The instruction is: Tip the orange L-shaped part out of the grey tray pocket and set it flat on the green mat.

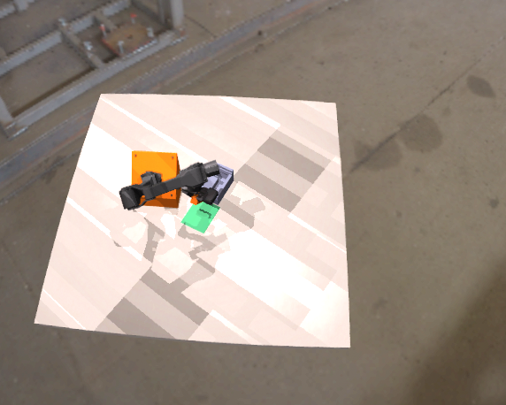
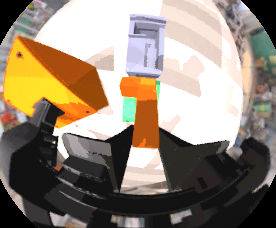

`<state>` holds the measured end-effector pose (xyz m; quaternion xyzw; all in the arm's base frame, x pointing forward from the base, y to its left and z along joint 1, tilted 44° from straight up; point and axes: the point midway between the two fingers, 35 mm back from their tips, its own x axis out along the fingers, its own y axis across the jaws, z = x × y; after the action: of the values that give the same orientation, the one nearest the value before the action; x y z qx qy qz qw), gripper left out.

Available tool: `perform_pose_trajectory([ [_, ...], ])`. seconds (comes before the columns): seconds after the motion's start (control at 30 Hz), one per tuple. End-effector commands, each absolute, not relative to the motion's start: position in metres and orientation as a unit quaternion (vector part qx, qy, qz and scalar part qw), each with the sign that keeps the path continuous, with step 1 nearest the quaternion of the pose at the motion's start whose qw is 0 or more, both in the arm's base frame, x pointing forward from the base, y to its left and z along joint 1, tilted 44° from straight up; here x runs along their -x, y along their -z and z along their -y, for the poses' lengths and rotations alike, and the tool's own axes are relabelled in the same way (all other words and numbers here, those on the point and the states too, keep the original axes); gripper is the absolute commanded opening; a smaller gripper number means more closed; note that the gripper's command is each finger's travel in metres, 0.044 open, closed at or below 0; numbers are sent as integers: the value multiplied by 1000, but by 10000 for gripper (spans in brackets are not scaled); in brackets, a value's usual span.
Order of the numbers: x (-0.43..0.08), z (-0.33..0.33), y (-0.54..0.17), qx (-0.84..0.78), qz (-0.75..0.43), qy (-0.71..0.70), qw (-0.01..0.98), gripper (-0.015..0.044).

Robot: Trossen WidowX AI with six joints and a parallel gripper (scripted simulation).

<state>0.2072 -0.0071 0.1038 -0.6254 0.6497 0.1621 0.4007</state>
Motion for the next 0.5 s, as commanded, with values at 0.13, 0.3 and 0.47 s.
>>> perform_pose_trajectory([
  [0.13, -202, 14, -106, 628, -650, -163, 395, 0],
  [0.3, -203, 18, -101, 628, -650, -163, 395, 0],
  [0.47, -204, 24, -95, 629, -650, -163, 395, 0],
])
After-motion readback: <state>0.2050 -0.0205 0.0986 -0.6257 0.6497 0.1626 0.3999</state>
